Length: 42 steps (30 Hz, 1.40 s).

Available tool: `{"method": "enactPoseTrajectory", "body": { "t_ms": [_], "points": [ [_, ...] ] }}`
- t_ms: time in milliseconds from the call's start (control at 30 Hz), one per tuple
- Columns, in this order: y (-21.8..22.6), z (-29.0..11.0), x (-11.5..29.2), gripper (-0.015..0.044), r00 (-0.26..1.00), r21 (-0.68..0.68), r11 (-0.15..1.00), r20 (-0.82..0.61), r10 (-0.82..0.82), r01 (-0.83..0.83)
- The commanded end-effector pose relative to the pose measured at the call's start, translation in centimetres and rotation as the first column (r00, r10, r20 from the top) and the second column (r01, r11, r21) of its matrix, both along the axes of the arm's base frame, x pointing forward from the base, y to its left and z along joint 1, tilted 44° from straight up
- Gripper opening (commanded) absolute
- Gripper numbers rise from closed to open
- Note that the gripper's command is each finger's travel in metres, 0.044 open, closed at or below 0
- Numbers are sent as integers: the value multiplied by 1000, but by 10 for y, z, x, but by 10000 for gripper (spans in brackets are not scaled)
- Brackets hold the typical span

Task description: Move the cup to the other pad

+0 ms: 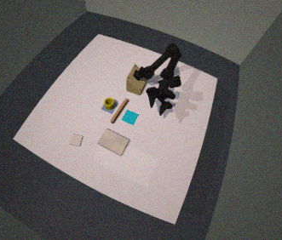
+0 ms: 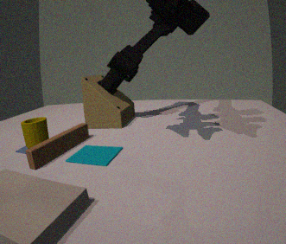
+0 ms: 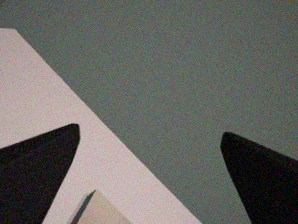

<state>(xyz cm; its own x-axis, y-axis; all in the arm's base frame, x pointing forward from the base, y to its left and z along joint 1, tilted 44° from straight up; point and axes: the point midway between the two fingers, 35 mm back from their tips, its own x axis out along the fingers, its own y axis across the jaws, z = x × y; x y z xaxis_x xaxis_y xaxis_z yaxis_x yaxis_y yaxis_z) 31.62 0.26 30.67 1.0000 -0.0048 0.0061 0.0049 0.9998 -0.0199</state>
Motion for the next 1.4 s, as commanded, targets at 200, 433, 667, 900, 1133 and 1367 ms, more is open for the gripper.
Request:
{"method": "enactPoseTrajectory", "body": {
  "t_ms": [200,433,667,900,1133,1367],
  "points": [
    [-36,-92,36,216,916,-267,959,-400,-22,-93],
    [-80,-205,31,167,625,-277,865,-779,53,-418],
    [-105,-292,-12,167,289,13,730,-914,286,-683],
    [-108,-346,-64,167,85,323,528,-788,610,-786],
    [-105,-350,-71,167,71,368,483,-734,675,-795],
    [-101,-356,-70,167,71,367,483,-734,675,-795]
  ]
}}
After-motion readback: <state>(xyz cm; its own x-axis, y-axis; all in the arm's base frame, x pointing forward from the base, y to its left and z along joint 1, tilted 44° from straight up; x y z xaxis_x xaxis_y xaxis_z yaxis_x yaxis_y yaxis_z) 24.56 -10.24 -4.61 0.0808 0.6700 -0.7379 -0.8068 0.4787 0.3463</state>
